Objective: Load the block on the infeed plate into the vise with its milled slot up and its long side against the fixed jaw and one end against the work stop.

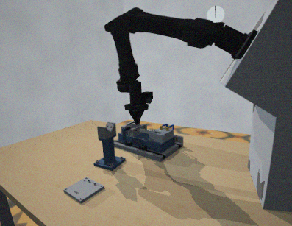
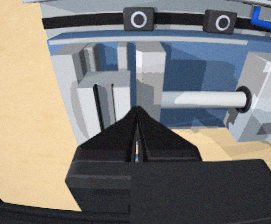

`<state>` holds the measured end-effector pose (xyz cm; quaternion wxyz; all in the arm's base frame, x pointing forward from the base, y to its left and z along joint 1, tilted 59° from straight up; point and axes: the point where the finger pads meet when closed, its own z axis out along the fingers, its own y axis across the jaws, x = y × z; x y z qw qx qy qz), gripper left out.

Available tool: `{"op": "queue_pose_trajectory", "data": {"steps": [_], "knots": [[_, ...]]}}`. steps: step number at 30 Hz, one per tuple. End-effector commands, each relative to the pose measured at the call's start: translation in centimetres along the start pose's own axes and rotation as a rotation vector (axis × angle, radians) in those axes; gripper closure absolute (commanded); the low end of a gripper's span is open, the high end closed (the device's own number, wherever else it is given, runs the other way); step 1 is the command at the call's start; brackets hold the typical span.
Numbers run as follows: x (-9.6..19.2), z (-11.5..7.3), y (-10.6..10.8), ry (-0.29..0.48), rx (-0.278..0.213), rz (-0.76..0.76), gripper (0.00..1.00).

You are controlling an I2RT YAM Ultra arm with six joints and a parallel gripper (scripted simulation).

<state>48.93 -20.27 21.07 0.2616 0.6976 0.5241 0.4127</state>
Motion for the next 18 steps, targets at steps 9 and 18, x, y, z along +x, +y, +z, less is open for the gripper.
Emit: {"op": "queue_pose_trajectory", "data": {"steps": [9,18], "knots": [[0.1,-0.8,2.4,-0.015,-0.058,-0.025,1.00],[0.1,-0.9,0.7,-0.015,-0.036,-0.012,1.00]]}}
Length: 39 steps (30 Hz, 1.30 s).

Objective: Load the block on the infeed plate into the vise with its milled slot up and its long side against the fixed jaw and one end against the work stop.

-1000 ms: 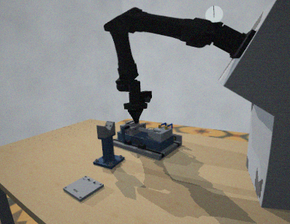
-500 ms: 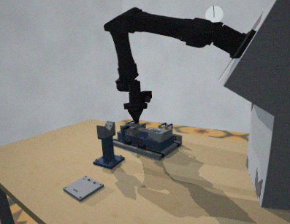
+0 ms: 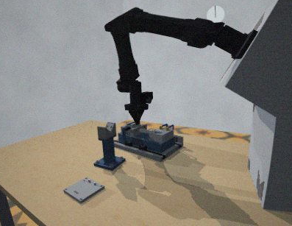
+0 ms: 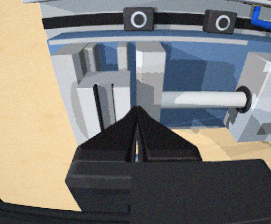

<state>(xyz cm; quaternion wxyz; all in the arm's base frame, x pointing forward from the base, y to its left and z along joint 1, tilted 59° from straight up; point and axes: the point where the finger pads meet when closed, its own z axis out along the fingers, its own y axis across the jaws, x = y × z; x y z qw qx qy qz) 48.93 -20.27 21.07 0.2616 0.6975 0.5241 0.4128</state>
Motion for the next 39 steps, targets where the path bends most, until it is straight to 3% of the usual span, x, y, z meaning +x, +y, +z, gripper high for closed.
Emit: {"op": "queue_pose_trajectory", "data": {"steps": [1,27,39], "knots": [[0.1,-0.9,0.6,-0.016,-0.036,-0.012,1.00],[-0.3,-1.1,-0.6,-0.022,-0.018,0.001,1.00],[-0.2,-3.1,-0.7,-0.012,-0.017,-0.004,1.00]]}}
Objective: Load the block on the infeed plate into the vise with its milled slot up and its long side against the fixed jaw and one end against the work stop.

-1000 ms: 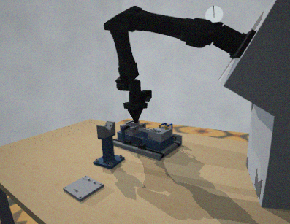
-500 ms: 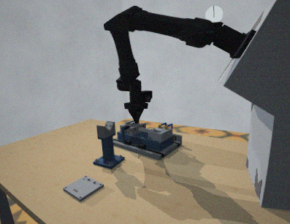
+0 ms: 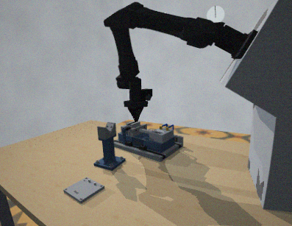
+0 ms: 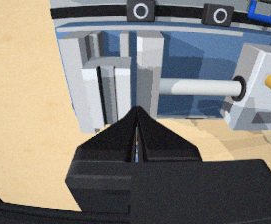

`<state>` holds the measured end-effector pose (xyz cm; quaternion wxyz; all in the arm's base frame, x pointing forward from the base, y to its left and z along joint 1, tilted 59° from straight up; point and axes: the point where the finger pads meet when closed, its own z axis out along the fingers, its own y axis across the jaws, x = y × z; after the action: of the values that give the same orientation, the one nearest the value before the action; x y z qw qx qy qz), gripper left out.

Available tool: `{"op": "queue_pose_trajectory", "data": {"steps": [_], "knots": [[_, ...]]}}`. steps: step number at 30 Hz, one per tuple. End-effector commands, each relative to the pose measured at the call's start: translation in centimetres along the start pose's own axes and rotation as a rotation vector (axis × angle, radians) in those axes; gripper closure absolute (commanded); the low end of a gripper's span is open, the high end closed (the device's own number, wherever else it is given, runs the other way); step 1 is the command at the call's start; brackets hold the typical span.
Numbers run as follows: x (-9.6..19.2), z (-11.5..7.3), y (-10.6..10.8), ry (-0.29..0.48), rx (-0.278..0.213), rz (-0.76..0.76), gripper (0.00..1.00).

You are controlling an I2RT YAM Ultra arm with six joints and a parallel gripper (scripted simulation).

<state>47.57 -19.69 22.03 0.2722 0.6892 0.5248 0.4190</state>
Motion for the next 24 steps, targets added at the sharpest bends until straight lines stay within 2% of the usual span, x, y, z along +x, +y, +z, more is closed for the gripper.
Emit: {"op": "queue_pose_trajectory", "data": {"steps": [1,17,24], "knots": [[-0.8,-1.8,-0.6,-0.017,0.008,0.011,1.00],[-0.7,-4.9,-0.6,-0.017,0.008,0.012,1.00],[-0.9,-5.3,-0.8,-0.019,0.012,0.015,1.00]]}}
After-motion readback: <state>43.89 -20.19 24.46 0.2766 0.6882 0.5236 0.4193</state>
